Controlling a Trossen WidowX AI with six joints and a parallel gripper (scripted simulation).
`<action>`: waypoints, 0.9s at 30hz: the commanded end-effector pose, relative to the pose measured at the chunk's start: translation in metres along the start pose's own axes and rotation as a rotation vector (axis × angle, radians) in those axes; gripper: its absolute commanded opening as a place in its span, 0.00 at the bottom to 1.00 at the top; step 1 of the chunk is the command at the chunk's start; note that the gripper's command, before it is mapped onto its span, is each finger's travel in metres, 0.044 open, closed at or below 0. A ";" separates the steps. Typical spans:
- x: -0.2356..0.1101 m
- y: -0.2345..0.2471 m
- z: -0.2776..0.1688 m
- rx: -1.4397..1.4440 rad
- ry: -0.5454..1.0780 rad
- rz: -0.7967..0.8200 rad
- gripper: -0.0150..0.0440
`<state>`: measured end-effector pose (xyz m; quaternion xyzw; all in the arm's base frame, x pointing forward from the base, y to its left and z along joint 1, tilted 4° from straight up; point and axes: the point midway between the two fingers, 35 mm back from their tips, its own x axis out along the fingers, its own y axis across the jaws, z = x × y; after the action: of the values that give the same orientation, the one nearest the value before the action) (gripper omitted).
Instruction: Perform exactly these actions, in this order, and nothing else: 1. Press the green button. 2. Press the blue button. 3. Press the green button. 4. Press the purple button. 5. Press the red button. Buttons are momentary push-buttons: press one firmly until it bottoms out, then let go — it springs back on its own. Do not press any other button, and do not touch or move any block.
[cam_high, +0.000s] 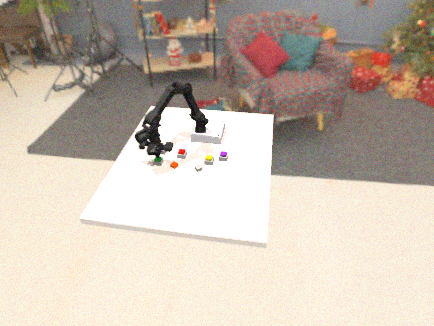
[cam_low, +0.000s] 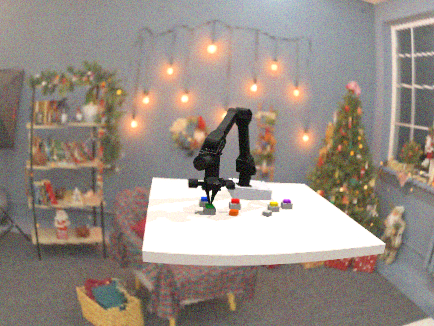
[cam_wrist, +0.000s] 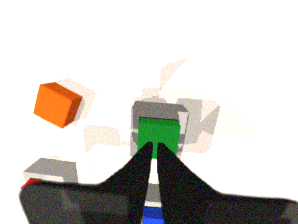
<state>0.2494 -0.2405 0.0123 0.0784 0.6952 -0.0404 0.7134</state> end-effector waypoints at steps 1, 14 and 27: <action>-0.025 -0.001 0.002 0.003 -0.014 -0.008 0.29; -0.087 -0.002 -0.001 0.003 -0.014 -0.008 0.29; -0.075 -0.012 -0.104 0.004 -0.005 -0.009 0.29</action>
<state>0.1441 -0.2429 0.0948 0.0787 0.6911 -0.0547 0.7163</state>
